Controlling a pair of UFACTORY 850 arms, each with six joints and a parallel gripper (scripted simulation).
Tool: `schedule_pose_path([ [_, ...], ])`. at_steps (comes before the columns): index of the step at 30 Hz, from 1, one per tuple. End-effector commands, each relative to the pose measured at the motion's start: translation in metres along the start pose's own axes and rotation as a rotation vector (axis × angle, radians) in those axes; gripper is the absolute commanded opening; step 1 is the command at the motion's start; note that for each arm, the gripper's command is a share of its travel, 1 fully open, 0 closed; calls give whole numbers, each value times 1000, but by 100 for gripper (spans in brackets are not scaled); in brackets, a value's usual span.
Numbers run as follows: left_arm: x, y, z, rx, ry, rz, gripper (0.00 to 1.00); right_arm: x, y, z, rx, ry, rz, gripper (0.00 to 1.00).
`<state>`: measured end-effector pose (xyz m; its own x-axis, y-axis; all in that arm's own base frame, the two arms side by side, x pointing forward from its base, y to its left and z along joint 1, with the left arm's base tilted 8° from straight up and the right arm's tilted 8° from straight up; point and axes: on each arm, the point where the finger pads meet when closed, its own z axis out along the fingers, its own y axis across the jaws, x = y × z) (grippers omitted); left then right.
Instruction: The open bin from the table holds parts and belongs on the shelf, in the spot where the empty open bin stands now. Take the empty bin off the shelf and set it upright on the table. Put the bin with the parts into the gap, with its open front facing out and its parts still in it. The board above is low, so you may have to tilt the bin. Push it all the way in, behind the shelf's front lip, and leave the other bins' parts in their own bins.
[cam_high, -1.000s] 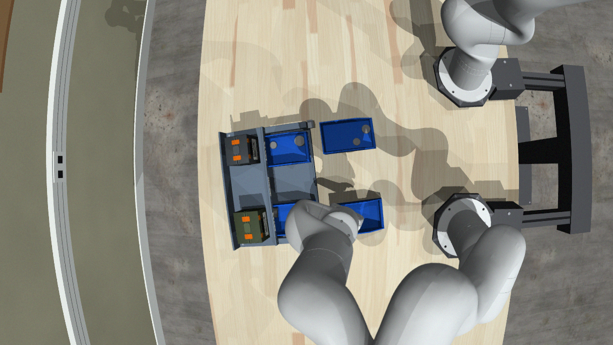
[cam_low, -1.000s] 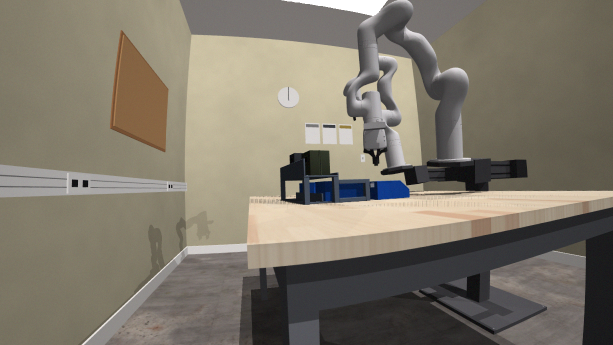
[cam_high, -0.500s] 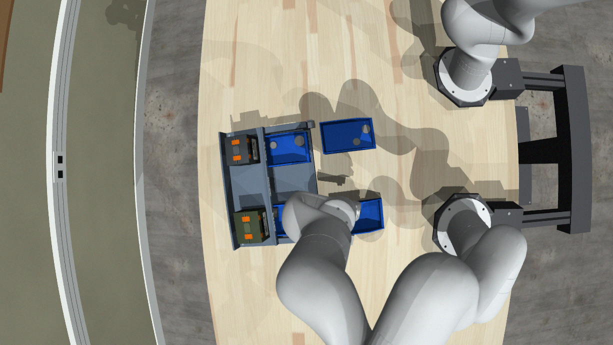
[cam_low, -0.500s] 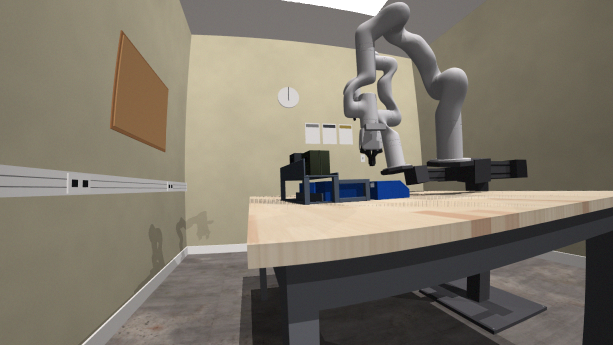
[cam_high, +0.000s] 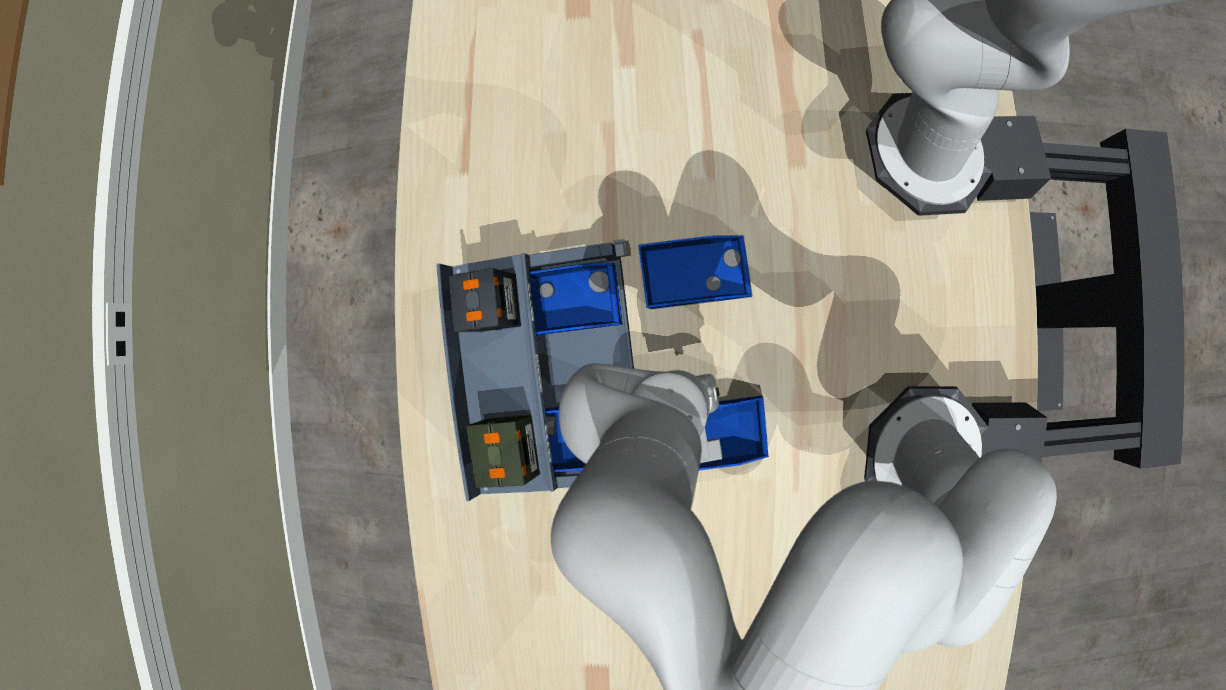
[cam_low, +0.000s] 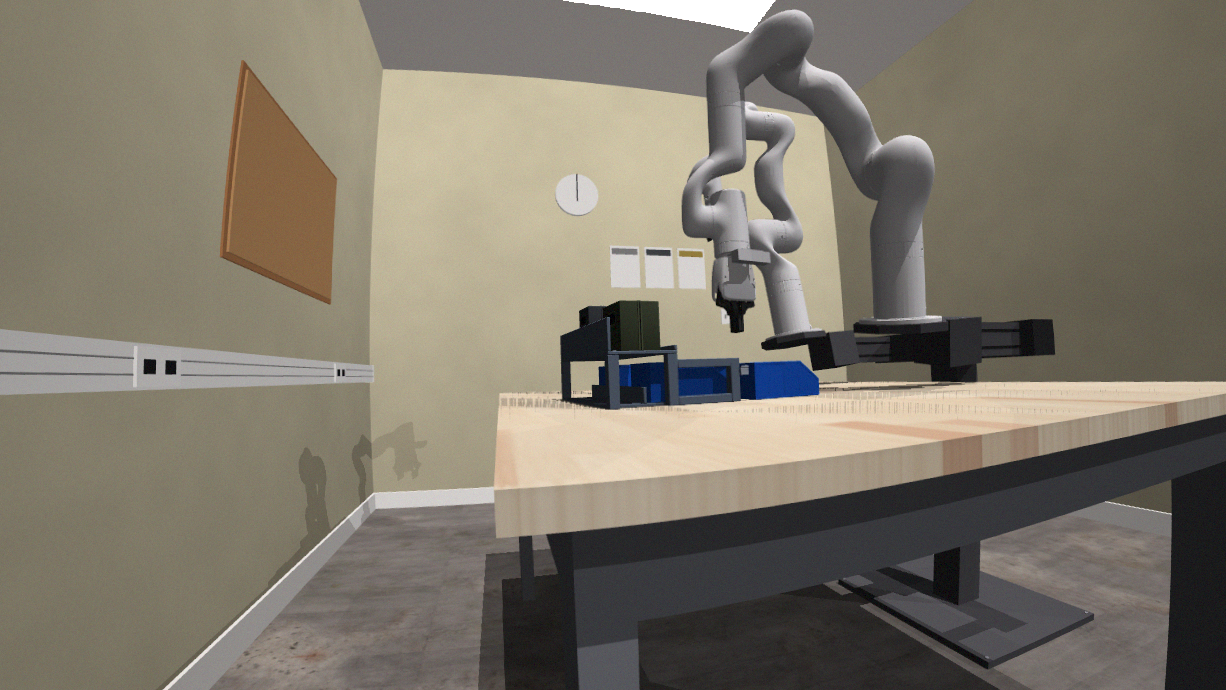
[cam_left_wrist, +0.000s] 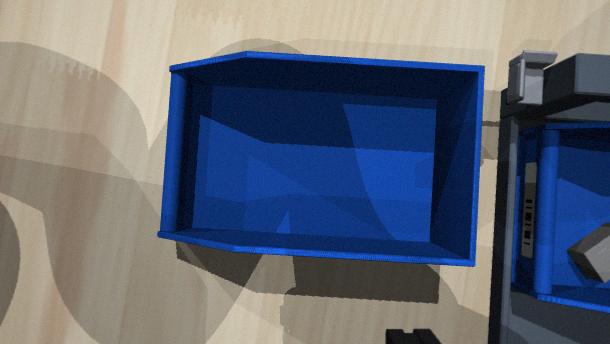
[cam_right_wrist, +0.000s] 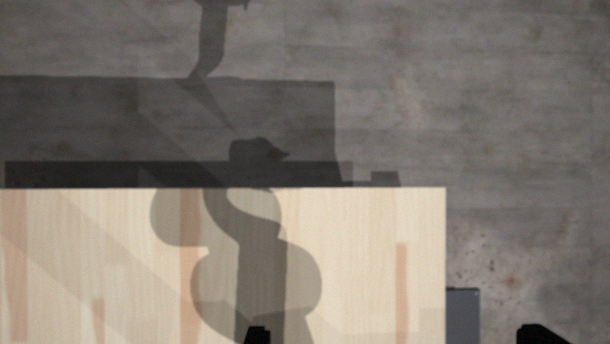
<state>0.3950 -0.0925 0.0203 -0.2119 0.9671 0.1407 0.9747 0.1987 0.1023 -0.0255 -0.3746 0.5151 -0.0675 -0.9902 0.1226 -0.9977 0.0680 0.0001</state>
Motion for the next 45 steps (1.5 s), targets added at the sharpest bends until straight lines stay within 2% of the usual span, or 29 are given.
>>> schedule_pose_path([
  [1,-9,0,-1,-11,-2,-100,0,0,0,-1,0,2,0,100],
  [15,-34,-4,-3,-8,-6,-390,0,0,0,-1,0,2,0,100],
  [17,-34,-4,-3,-8,-6,-390,0,0,0,-1,0,2,0,100],
  [18,-40,-5,-3,-7,-6,-451,0,0,0,-1,0,2,0,100],
  [32,-67,-12,-6,-1,-10,-747,0,0,0,-1,0,2,0,100],
  [34,-67,-12,-6,-1,-10,-747,0,0,0,-1,0,2,0,100],
  [35,-73,-14,-6,1,-11,-809,0,0,0,-1,0,2,0,100],
  [45,-93,-21,-8,9,-13,-1021,0,0,0,-1,0,2,0,100],
])
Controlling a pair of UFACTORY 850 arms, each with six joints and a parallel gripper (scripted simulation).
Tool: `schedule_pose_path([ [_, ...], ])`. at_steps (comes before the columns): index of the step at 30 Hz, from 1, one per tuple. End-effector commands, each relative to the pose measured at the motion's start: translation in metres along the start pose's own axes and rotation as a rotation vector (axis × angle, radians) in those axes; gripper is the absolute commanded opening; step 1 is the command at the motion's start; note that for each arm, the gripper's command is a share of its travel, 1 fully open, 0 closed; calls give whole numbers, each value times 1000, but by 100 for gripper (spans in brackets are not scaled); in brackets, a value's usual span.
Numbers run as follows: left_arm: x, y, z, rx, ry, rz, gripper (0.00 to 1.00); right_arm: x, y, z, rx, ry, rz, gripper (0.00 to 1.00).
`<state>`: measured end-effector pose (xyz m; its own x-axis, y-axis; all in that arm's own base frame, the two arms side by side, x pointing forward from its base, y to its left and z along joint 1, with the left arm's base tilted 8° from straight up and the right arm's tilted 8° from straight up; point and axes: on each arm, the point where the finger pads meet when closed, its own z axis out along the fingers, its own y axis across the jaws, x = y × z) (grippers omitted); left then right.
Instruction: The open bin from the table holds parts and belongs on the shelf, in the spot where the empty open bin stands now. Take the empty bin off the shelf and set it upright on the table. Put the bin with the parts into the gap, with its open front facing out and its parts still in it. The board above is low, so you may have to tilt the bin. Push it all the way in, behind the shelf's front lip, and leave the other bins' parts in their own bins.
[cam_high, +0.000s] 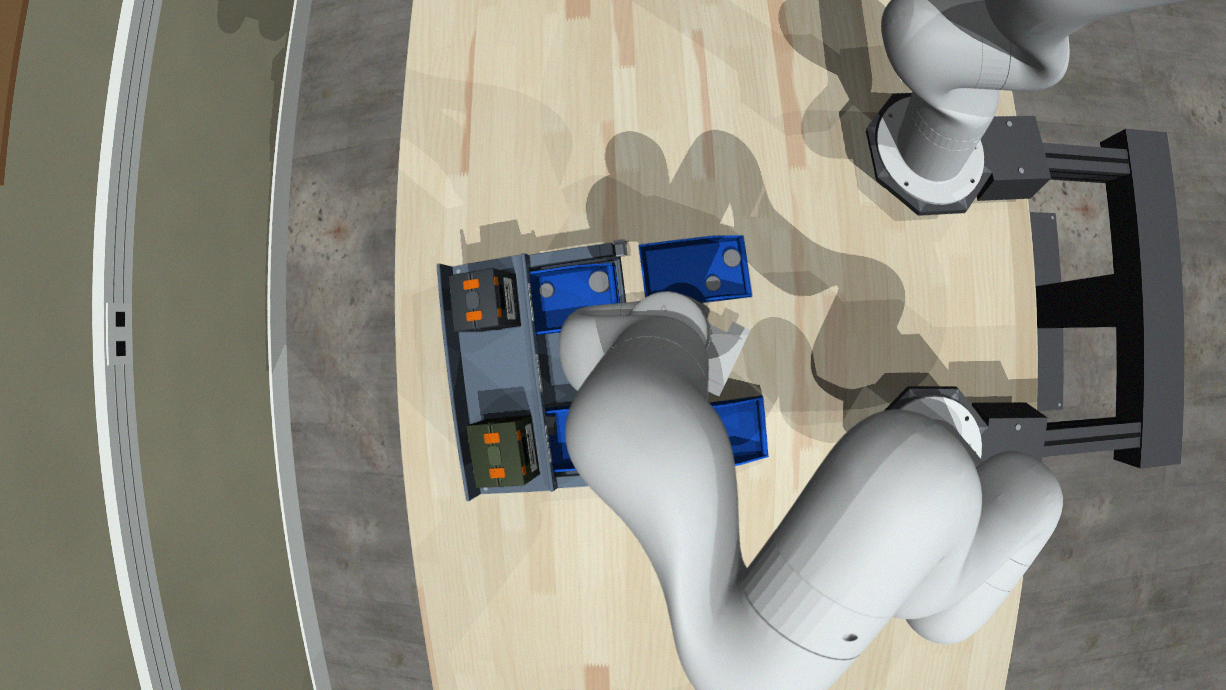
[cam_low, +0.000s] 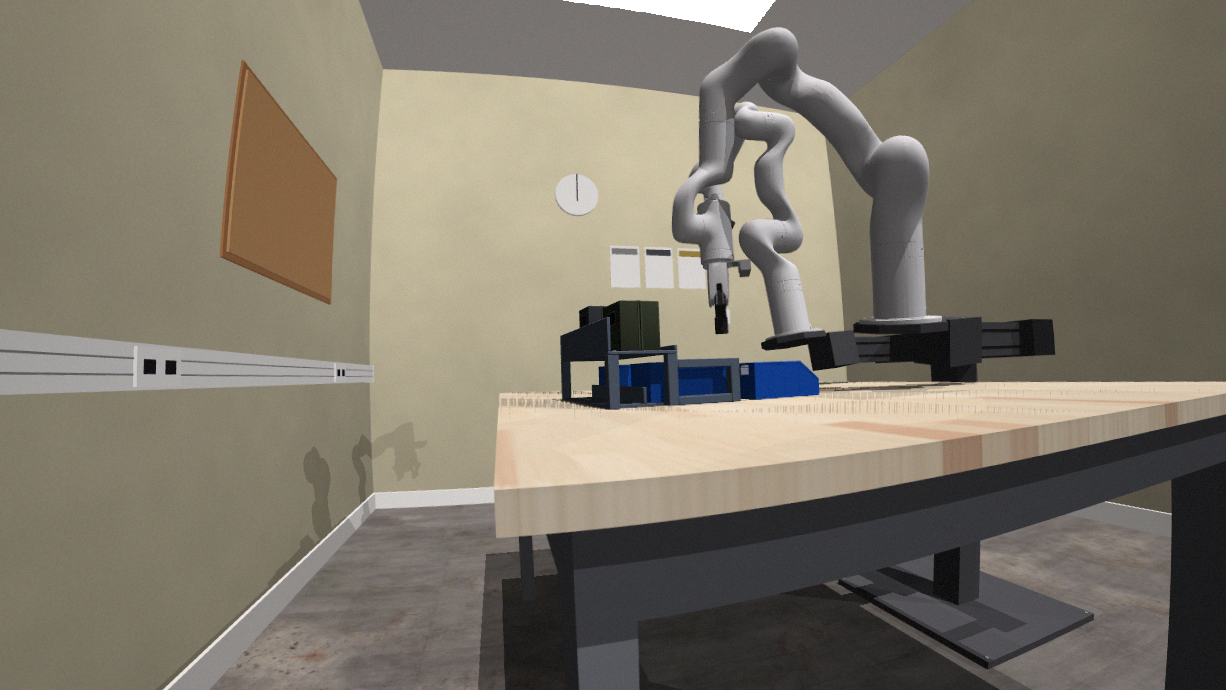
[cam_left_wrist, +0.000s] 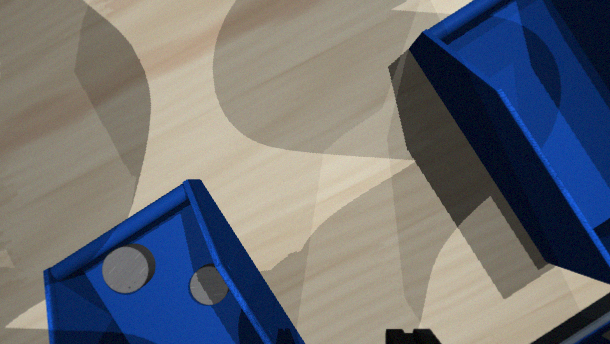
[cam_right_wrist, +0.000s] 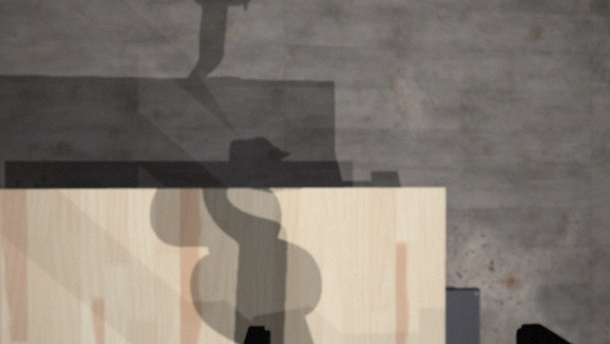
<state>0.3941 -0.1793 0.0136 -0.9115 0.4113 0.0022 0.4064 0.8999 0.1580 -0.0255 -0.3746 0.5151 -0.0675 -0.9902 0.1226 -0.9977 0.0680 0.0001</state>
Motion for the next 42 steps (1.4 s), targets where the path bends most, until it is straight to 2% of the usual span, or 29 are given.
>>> schedule_pose_path([
  [1,-4,-10,-1,-2,-10,-105,0,0,0,-1,0,2,0,100],
  [6,-5,-16,-2,0,-9,-173,0,0,0,-1,0,2,0,100],
  [7,-7,-23,-2,3,-9,-237,0,0,0,-1,0,2,0,100],
  [20,-13,-52,-4,15,-3,-520,0,0,0,-1,0,2,0,100],
  [28,-13,-56,-5,17,-2,-558,0,0,0,-1,0,2,0,100],
  [29,-13,-56,-5,17,-2,-558,27,0,0,-1,0,2,0,100],
  [42,-13,-56,-5,17,-2,-558,27,0,0,-1,0,2,0,100],
])
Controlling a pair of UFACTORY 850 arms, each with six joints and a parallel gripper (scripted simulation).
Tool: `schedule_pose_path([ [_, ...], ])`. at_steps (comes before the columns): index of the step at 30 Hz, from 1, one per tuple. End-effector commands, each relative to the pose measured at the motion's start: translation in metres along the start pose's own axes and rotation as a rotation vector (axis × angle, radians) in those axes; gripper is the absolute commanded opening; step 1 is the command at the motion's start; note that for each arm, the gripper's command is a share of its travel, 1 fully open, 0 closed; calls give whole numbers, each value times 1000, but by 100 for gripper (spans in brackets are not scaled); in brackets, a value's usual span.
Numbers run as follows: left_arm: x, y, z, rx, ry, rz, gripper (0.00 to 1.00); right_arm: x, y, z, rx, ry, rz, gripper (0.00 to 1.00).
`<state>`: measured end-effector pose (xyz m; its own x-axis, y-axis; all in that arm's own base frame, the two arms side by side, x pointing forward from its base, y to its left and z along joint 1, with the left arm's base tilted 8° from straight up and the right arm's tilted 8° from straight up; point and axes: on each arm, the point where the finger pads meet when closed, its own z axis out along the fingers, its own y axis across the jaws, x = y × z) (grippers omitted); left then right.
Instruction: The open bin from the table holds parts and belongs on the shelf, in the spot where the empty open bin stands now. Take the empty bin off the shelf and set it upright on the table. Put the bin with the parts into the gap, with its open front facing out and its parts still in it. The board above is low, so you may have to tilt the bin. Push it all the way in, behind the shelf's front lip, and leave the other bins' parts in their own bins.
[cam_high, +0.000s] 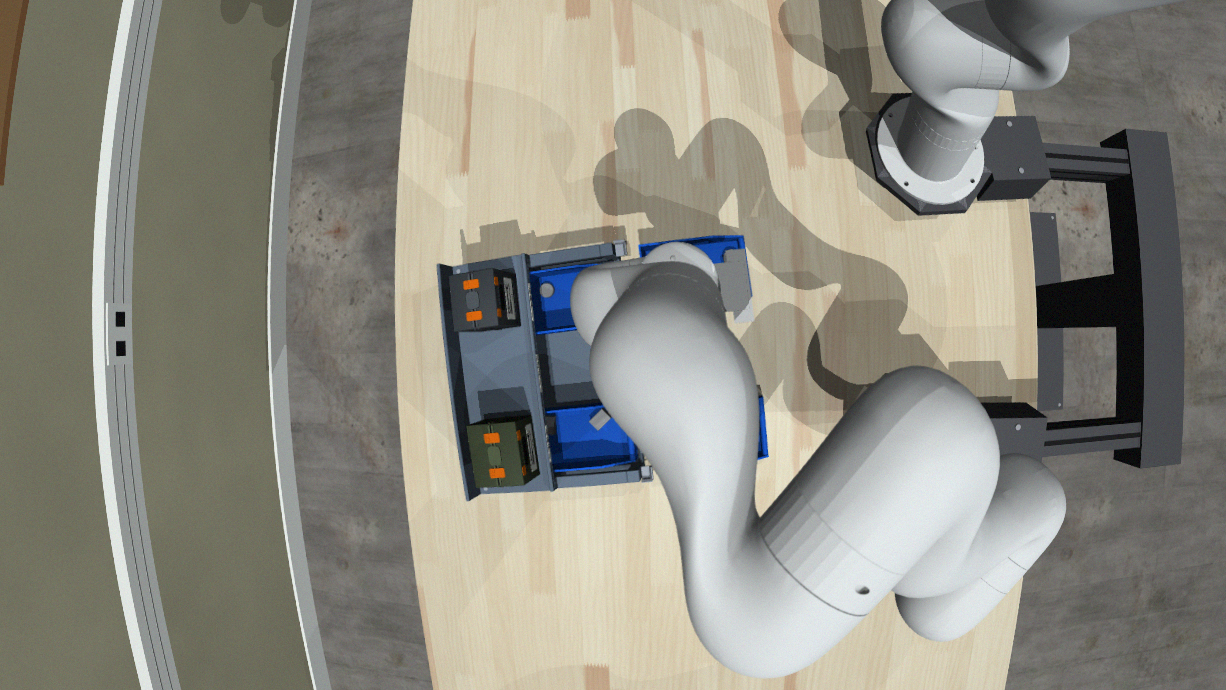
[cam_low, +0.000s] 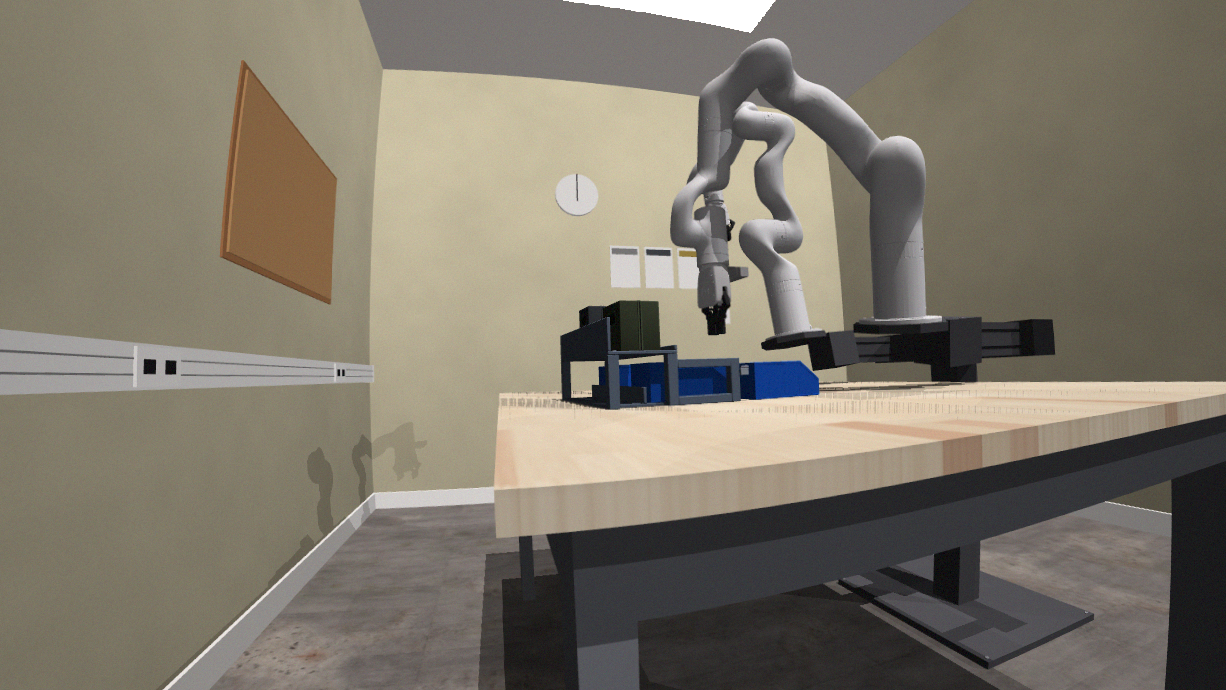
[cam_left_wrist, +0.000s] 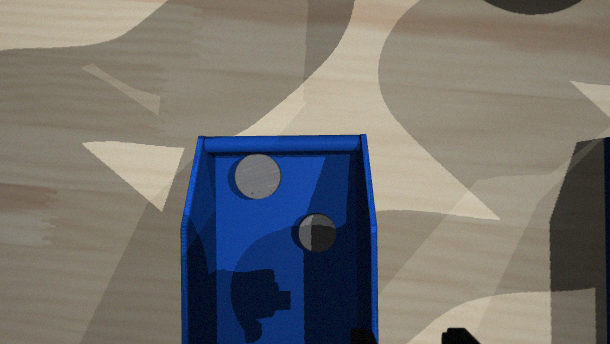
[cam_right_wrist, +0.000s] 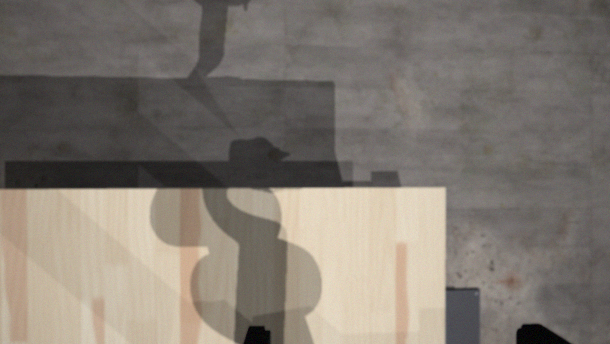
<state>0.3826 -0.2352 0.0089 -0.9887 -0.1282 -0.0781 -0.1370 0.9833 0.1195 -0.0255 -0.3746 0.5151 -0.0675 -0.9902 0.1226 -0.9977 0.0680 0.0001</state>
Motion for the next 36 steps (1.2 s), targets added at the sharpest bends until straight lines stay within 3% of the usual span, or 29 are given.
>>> schedule_pose_path([
  [1,-1,0,0,1,-1,0,27,0,0,-1,0,2,0,100],
  [22,-1,0,1,1,-2,0,27,0,0,-1,0,2,0,100],
  [36,0,0,15,1,-2,0,27,0,0,-1,0,2,0,100],
])
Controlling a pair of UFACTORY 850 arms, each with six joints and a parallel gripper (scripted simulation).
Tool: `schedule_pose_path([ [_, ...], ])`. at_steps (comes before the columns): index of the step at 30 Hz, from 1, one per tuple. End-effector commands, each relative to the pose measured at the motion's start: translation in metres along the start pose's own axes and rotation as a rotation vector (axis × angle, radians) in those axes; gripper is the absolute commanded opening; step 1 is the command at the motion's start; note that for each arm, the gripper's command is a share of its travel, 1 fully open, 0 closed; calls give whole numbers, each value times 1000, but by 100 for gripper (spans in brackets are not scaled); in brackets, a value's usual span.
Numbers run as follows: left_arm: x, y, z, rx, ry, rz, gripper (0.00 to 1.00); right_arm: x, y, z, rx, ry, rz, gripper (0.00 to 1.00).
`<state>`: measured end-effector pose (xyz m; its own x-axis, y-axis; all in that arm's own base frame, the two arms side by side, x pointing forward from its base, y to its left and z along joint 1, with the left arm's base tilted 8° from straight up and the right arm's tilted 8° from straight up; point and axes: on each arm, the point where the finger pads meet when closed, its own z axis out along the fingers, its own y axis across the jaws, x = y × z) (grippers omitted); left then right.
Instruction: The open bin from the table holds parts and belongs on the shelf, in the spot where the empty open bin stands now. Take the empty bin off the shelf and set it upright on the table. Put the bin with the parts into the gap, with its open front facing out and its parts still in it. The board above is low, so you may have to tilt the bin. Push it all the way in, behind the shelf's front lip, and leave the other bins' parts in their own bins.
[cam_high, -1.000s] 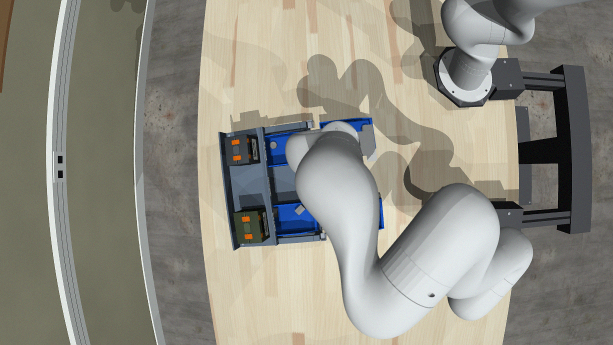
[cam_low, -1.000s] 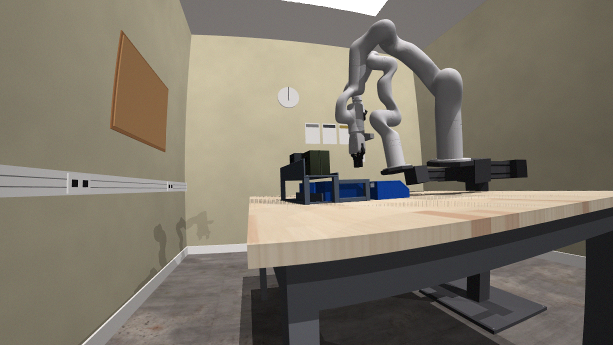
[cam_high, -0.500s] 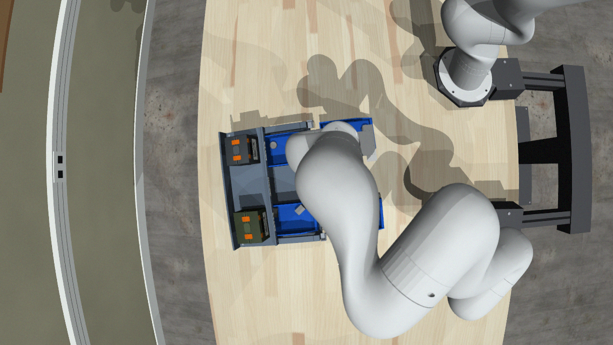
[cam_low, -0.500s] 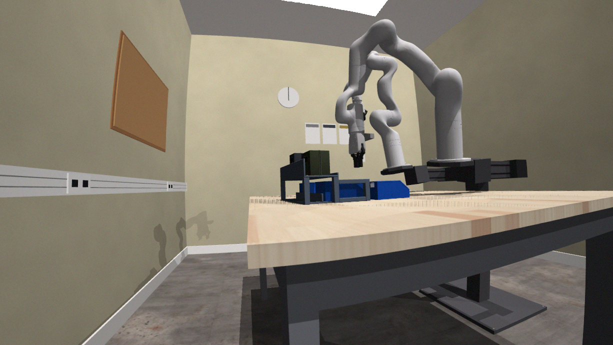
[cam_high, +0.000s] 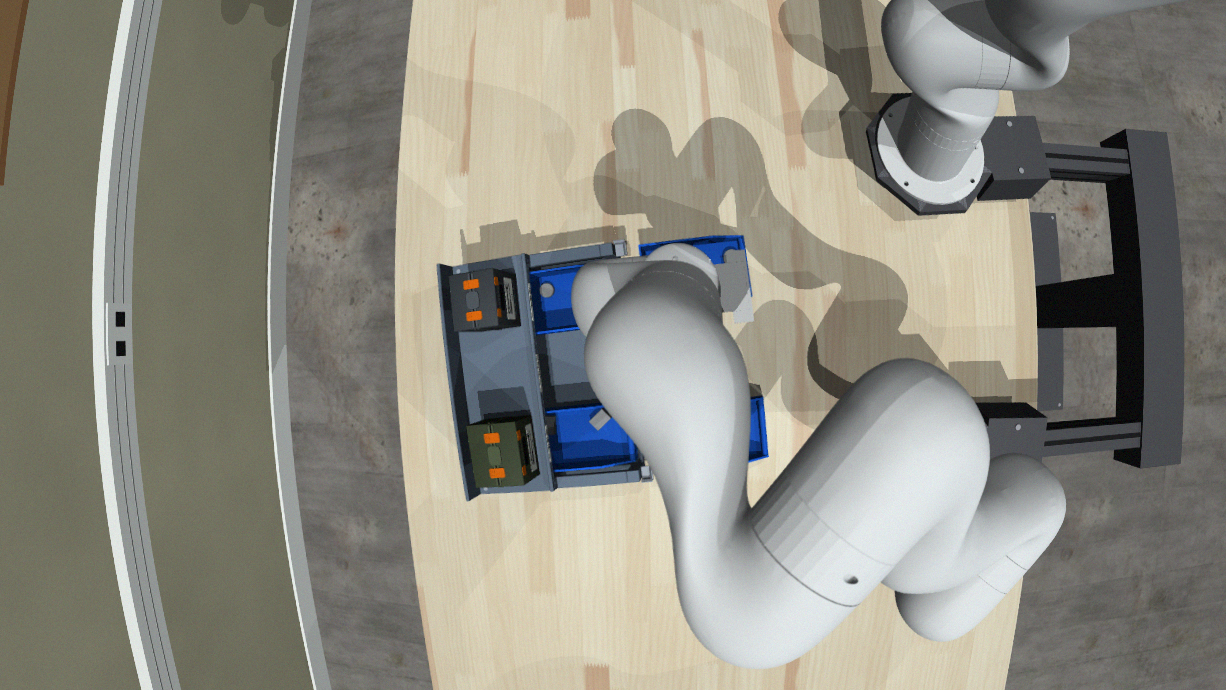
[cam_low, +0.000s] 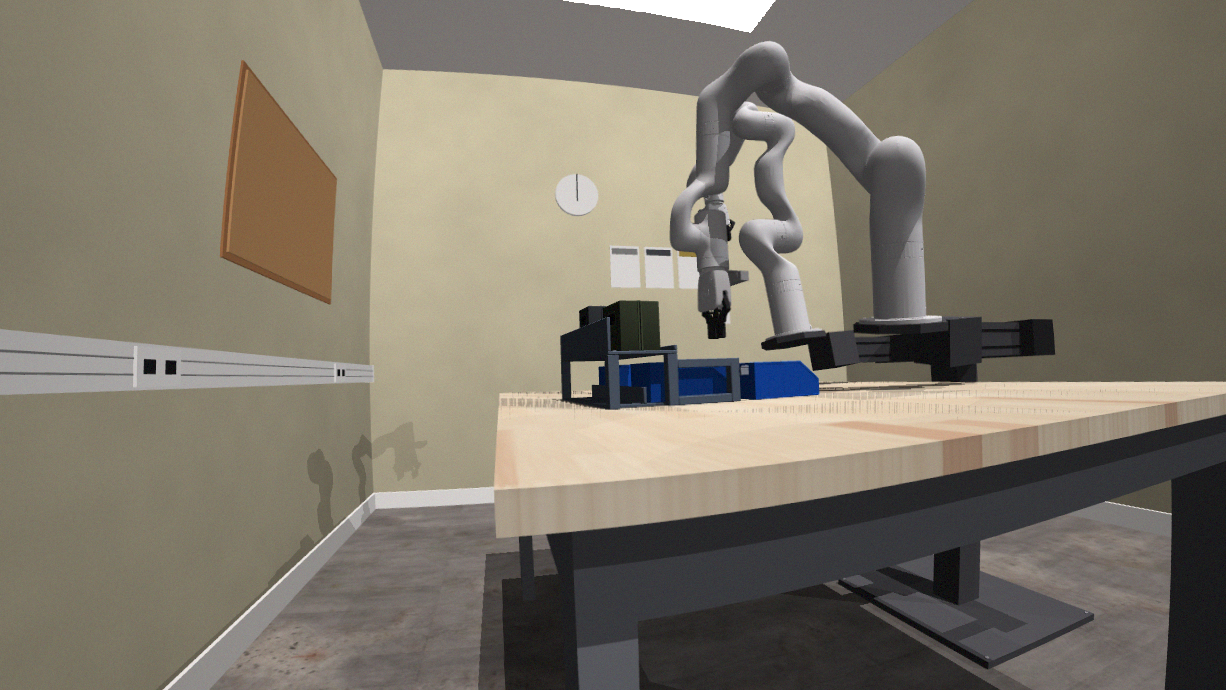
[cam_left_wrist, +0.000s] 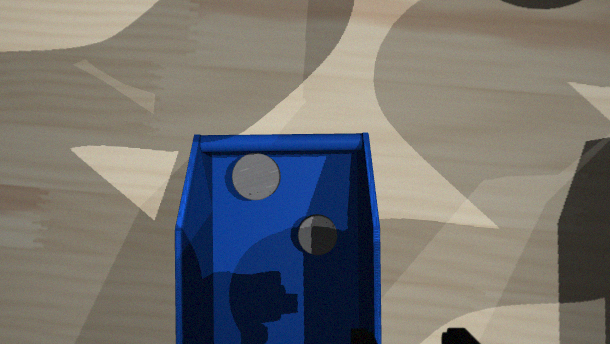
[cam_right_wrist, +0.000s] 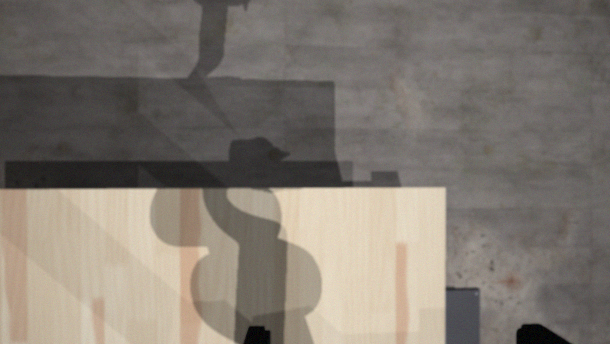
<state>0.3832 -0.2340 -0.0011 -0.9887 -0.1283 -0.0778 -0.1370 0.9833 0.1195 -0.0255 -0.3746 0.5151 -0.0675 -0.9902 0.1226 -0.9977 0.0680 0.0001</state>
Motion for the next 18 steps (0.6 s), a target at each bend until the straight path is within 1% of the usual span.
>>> schedule_pose_path([
  [1,0,0,7,1,-3,0,27,0,0,-1,0,2,0,100],
  [11,0,0,28,1,-3,0,27,0,0,-1,0,2,0,100],
  [13,0,0,28,1,-3,0,27,0,0,-1,0,2,0,100],
  [18,0,0,37,1,-3,0,27,0,0,-1,0,2,0,100],
])
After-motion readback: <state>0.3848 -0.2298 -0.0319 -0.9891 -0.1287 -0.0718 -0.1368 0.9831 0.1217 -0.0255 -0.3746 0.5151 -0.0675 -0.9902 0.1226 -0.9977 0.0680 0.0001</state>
